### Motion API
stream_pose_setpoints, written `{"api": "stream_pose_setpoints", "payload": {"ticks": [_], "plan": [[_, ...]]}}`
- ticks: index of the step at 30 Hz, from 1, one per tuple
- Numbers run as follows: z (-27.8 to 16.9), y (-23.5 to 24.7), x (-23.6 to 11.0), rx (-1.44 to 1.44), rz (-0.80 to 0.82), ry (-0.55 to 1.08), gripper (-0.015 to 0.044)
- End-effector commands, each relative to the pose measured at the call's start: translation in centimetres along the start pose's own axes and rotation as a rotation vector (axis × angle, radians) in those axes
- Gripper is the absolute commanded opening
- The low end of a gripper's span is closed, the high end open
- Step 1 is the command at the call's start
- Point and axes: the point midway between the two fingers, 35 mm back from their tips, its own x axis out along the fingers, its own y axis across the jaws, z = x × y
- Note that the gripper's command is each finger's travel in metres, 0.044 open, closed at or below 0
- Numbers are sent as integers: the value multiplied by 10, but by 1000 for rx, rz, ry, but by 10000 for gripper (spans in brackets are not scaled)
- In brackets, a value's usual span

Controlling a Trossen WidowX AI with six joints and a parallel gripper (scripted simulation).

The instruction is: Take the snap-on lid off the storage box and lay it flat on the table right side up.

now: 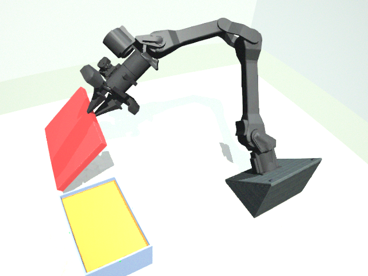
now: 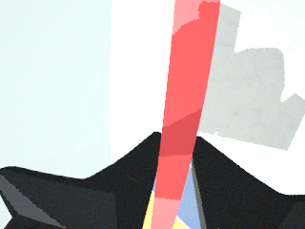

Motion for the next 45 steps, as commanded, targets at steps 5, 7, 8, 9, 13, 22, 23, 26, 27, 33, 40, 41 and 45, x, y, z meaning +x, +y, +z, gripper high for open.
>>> {"api": "stream_pose_setpoints", "payload": {"ticks": [5, 7, 8, 9, 13, 22, 23, 26, 27, 33, 40, 41, 45], "plan": [[0, -2, 3, -3, 15, 4, 0], [0, -3, 4, -3, 15, 4, 0], [0, -3, 5, -3, 15, 4, 0], [0, -4, 5, -3, 15, 4, 0], [0, -6, 7, -3, 15, 3, 0], [0, -12, 12, -3, 16, 3, 0], [0, -12, 13, -3, 16, 3, 0], [0, -14, 14, -3, 16, 3, 0], [0, -15, 15, -3, 16, 3, 0], [0, -18, 18, -3, 16, 3, 0], [0, -23, 21, -4, 16, 2, 0], [0, -23, 22, -4, 16, 2, 0], [0, -26, 24, -4, 16, 2, 0]]}}
